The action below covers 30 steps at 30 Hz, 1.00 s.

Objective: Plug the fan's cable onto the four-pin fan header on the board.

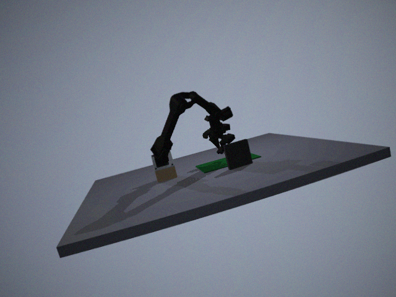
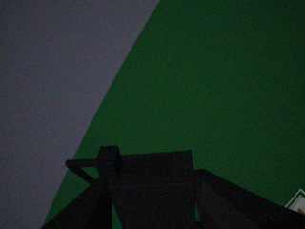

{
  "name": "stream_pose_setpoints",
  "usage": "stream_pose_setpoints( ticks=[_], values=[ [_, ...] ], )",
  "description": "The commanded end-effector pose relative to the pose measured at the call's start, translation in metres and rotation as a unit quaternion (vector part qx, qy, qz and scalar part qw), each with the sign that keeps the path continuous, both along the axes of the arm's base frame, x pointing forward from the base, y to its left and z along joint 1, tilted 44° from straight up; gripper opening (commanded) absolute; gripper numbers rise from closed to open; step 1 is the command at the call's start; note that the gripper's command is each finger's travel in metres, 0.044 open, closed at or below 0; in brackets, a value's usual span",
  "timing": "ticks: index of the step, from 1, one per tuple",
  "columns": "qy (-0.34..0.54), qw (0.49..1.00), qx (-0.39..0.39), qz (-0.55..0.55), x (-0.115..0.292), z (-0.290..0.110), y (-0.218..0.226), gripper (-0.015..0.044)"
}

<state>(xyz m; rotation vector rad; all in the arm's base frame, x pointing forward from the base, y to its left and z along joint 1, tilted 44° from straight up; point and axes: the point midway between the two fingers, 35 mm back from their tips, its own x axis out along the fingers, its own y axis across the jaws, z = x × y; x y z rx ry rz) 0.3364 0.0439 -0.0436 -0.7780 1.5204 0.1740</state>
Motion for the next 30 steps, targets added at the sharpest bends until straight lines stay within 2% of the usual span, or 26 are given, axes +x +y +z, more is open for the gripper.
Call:
stream_pose_setpoints(
  ticks=[1, 30],
  values=[
    [-0.006, 1.000, 0.026, 0.009, -0.002, -0.005, 0.004, 0.0000],
    [-0.076, 0.988, 0.122, 0.051, 0.001, -0.015, -0.001, 0.0000]
  ],
)
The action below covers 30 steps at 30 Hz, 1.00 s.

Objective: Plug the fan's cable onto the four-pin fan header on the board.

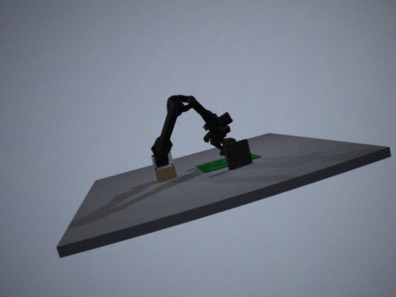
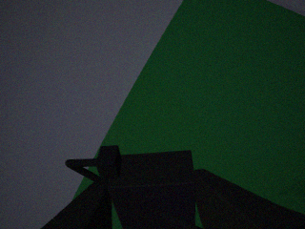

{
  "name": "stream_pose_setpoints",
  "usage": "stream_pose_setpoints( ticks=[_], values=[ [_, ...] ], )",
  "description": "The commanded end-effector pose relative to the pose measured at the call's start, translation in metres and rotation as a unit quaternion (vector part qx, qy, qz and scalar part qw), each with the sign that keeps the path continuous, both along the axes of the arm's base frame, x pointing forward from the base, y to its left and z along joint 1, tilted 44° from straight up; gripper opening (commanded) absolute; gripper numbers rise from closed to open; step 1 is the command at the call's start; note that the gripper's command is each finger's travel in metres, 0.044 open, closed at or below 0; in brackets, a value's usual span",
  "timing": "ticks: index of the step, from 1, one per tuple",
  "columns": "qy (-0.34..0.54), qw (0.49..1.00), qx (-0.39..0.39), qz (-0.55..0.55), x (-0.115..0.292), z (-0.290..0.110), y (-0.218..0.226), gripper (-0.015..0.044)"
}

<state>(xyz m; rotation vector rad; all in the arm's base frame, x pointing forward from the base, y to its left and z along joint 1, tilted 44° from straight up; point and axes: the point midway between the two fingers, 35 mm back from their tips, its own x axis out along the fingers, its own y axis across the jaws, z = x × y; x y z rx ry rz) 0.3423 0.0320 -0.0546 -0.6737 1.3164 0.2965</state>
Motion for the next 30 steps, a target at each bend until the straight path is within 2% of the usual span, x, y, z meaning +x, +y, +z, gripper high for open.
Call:
stream_pose_setpoints(
  ticks=[1, 30],
  values=[
    [-0.005, 0.999, 0.029, 0.022, -0.0045, -0.0041, 0.0103, 0.0000],
    [-0.102, 0.987, 0.096, 0.082, -0.0050, 0.0019, 0.0047, 0.0000]
  ],
)
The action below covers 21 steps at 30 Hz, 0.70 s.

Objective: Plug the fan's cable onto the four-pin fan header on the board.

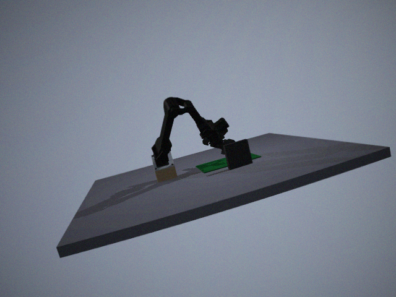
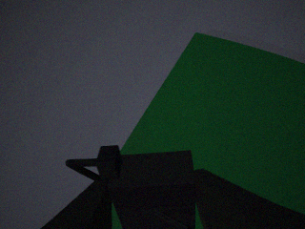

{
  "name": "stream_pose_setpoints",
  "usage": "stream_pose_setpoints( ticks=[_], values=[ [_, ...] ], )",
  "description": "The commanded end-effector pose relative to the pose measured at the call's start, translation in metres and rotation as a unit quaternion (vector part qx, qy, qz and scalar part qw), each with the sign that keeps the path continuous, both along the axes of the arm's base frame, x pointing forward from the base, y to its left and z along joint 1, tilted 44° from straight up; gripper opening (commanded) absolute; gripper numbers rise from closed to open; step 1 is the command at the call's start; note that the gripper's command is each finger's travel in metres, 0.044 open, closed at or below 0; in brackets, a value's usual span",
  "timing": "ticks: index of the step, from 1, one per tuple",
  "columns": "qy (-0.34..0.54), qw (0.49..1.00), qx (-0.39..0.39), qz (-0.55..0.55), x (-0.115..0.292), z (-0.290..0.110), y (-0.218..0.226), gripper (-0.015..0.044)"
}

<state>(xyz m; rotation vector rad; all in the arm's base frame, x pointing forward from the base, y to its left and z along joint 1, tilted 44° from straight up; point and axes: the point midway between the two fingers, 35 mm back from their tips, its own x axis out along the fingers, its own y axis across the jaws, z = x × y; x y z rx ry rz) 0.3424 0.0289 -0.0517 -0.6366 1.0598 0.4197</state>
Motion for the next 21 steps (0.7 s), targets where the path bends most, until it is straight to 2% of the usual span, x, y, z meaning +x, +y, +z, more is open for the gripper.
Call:
stream_pose_setpoints(
  ticks=[1, 21],
  values=[
    [-0.011, 0.999, 0.019, 0.024, -0.005, -0.001, 0.008, 0.0000],
    [-0.090, 0.992, 0.045, 0.071, -0.010, 0.012, 0.004, 0.0000]
  ],
)
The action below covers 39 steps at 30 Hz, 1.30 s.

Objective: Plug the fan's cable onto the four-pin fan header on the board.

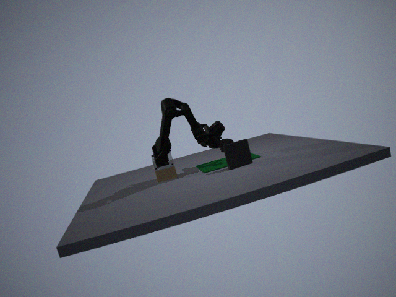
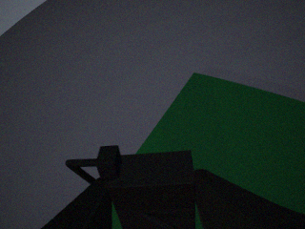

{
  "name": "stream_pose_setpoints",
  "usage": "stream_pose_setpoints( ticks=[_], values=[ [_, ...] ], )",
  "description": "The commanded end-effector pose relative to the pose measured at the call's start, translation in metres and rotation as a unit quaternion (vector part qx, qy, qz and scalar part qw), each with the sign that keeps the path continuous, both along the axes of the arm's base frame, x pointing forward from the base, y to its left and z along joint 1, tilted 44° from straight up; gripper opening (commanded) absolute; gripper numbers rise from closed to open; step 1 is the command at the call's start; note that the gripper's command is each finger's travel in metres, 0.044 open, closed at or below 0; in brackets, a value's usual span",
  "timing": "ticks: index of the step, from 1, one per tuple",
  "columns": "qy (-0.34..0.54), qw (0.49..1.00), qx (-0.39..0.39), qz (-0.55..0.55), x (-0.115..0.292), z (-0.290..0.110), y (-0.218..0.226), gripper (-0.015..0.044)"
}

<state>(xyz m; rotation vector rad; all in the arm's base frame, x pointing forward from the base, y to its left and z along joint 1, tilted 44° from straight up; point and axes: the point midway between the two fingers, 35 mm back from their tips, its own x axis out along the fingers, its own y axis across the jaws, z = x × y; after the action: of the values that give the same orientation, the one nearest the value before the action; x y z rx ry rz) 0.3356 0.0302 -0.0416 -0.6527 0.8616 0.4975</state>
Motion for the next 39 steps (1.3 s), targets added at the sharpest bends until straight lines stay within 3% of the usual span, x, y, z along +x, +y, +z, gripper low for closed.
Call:
stream_pose_setpoints(
  ticks=[1, 39],
  values=[
    [-0.018, 1.000, 0.008, 0.017, -0.004, 0.003, 0.002, 0.0000],
    [-0.184, 0.977, 0.013, 0.107, -0.028, 0.042, -0.003, 0.0000]
  ],
)
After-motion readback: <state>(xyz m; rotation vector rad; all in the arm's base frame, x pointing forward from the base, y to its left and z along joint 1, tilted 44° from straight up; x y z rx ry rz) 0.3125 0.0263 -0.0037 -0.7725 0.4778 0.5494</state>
